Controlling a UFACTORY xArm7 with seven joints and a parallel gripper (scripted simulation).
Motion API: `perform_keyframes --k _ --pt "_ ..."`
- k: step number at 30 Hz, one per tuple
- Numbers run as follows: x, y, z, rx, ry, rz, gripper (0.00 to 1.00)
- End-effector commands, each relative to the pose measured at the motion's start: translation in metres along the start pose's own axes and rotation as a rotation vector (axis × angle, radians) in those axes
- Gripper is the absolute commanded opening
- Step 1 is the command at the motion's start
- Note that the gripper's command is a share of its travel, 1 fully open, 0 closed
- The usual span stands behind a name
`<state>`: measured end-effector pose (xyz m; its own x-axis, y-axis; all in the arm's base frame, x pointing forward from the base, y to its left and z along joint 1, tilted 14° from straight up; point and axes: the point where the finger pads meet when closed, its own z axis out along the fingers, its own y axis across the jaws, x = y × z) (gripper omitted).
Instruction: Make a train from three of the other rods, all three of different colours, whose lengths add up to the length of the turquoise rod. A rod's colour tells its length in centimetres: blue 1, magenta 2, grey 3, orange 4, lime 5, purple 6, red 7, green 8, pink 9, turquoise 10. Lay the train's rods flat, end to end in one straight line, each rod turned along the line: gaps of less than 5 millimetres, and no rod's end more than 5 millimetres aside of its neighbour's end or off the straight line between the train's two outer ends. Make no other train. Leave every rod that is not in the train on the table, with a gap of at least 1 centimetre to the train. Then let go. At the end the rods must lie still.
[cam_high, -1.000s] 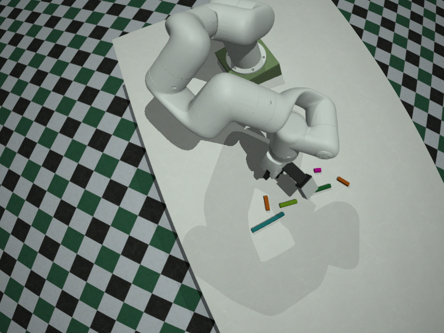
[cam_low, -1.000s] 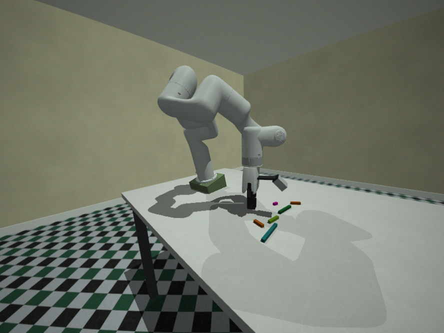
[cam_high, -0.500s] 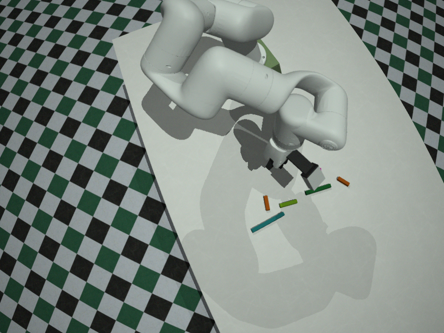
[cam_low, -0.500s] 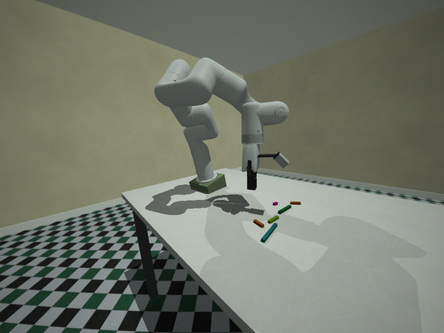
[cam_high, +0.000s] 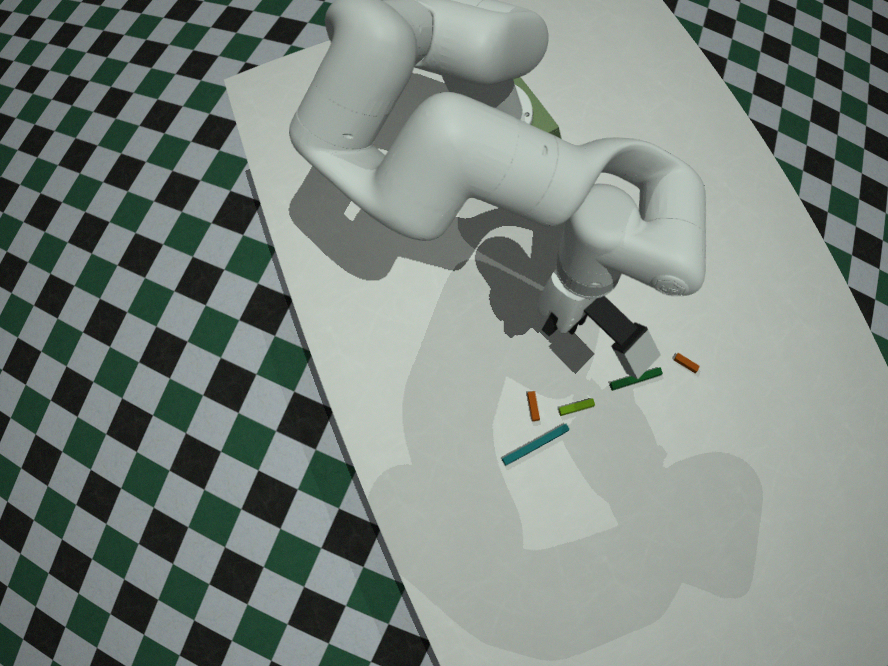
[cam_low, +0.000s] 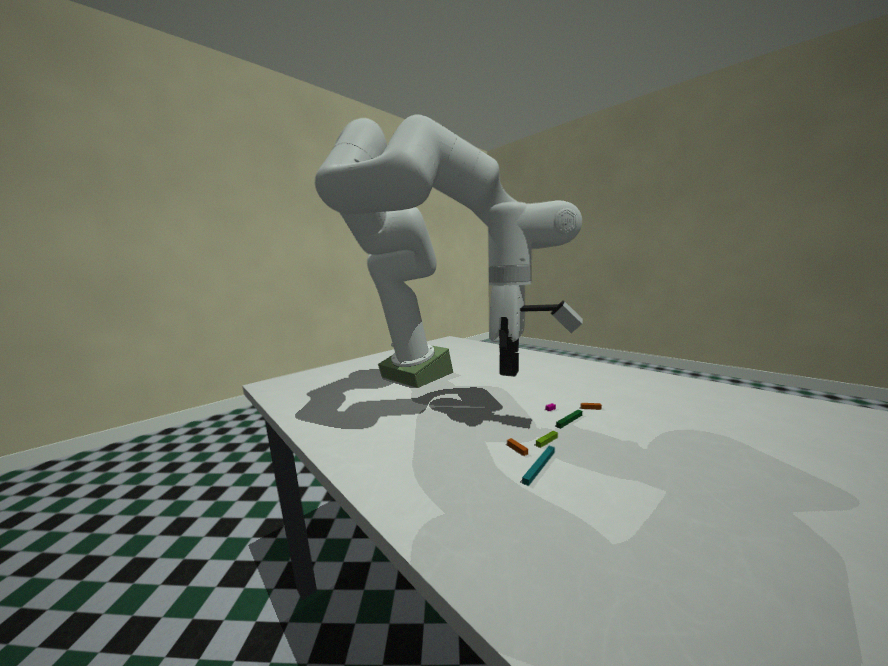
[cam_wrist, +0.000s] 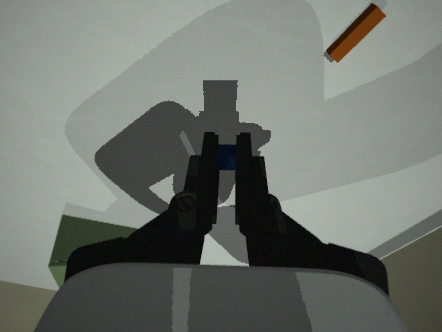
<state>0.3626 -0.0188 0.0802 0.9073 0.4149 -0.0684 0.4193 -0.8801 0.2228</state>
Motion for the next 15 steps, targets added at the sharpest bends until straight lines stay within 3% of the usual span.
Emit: perform_keyframes --k 1,12,14,15 --pt "0.021 -0.038 -0.002 0.006 0.005 0.041 0.04" --pt "0.05 -0.137 -0.002 0.007 0.002 0.154 0.04" --pt "0.05 -0.137 -0.002 0.007 0.002 0.154 0.04" --pt "0.052 -0.156 -0.001 0.004 0.001 0.175 0.04"
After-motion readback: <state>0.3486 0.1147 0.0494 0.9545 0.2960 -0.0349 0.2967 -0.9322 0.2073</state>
